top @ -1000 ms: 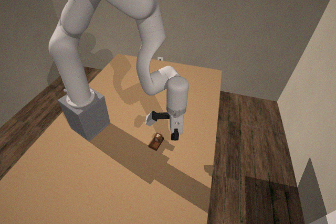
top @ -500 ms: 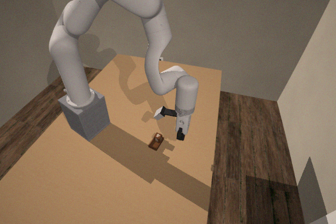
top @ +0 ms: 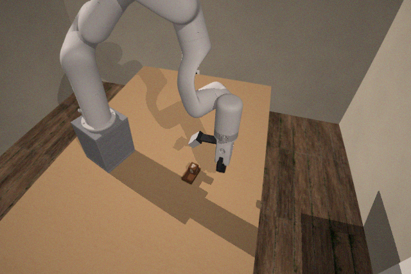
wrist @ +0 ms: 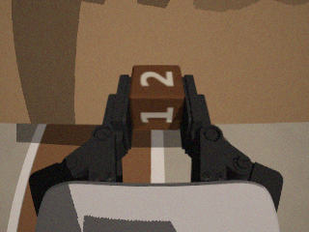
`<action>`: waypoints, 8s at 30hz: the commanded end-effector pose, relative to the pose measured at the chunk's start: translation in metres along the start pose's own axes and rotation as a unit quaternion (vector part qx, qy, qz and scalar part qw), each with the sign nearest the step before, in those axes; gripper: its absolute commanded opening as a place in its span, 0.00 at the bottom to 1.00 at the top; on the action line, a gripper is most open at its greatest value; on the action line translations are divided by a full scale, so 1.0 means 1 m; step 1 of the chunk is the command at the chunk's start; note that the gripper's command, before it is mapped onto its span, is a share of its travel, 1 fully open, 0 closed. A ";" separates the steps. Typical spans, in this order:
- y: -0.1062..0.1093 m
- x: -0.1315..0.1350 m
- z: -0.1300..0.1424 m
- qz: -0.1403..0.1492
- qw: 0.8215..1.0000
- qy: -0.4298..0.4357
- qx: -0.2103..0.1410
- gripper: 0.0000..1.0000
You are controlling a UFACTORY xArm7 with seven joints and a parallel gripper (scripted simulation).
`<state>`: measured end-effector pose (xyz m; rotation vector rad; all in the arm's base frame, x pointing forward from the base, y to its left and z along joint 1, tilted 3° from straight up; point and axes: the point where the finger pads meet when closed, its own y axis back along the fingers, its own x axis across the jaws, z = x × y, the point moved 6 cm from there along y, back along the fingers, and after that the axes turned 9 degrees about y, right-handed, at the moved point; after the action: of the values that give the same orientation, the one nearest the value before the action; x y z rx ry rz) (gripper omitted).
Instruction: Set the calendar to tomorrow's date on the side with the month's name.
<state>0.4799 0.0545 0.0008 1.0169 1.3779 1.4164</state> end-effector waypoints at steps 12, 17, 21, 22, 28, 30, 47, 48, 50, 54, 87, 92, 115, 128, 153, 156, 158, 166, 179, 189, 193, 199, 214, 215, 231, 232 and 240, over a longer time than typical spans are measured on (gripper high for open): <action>-0.047 0.000 0.002 0.000 1.000 0.000 -0.001 0.29; -0.070 0.000 0.002 0.000 1.000 0.000 -0.001 0.29; -0.082 0.000 0.002 0.000 1.000 0.000 -0.001 0.29; -0.084 0.000 0.002 0.000 1.000 0.000 -0.001 0.29; -0.089 0.000 0.002 0.000 1.000 0.000 -0.001 0.29; -0.089 0.000 0.002 0.000 1.000 0.000 -0.001 0.29; -0.089 0.000 0.002 0.000 1.000 0.000 -0.001 0.29; -0.089 0.000 0.002 0.000 1.000 0.000 -0.001 0.29; -0.089 0.000 0.002 0.000 1.000 0.000 -0.001 0.29; -0.089 0.000 0.002 0.000 1.000 0.000 -0.001 0.29; -0.089 0.001 0.004 0.000 1.000 0.000 -0.001 0.29; -0.089 0.001 0.004 0.000 1.000 0.000 -0.001 0.29; -0.091 0.001 0.004 0.000 1.000 0.000 -0.001 0.29; -0.092 0.001 0.004 0.000 1.000 0.000 -0.001 0.29; -0.093 0.001 0.004 0.000 1.000 0.000 -0.001 0.29; -0.093 0.001 0.004 0.000 1.000 0.000 -0.001 0.29; -0.093 0.001 0.004 0.000 1.000 0.000 -0.001 0.29; -0.093 0.001 0.004 0.000 1.000 0.000 -0.001 0.29; -0.093 0.001 0.004 0.000 1.000 0.000 -0.001 0.29; -0.093 0.001 0.004 0.000 1.000 0.000 -0.001 0.29; -0.093 0.001 0.004 0.000 1.000 0.000 -0.001 0.29; -0.093 0.001 0.004 0.000 1.000 0.000 -0.001 0.29; -0.093 0.001 0.004 0.000 1.000 0.000 -0.001 0.37; -0.093 0.001 0.004 0.000 1.000 0.000 -0.001 0.37; -0.093 0.001 0.004 0.000 1.000 0.000 -0.001 0.49; -0.093 0.001 0.004 0.000 1.000 0.000 -0.001 0.49; -0.082 0.001 0.004 0.000 1.000 0.000 -0.001 0.49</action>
<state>0.4860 0.0553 -0.0881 1.0188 1.3792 1.4154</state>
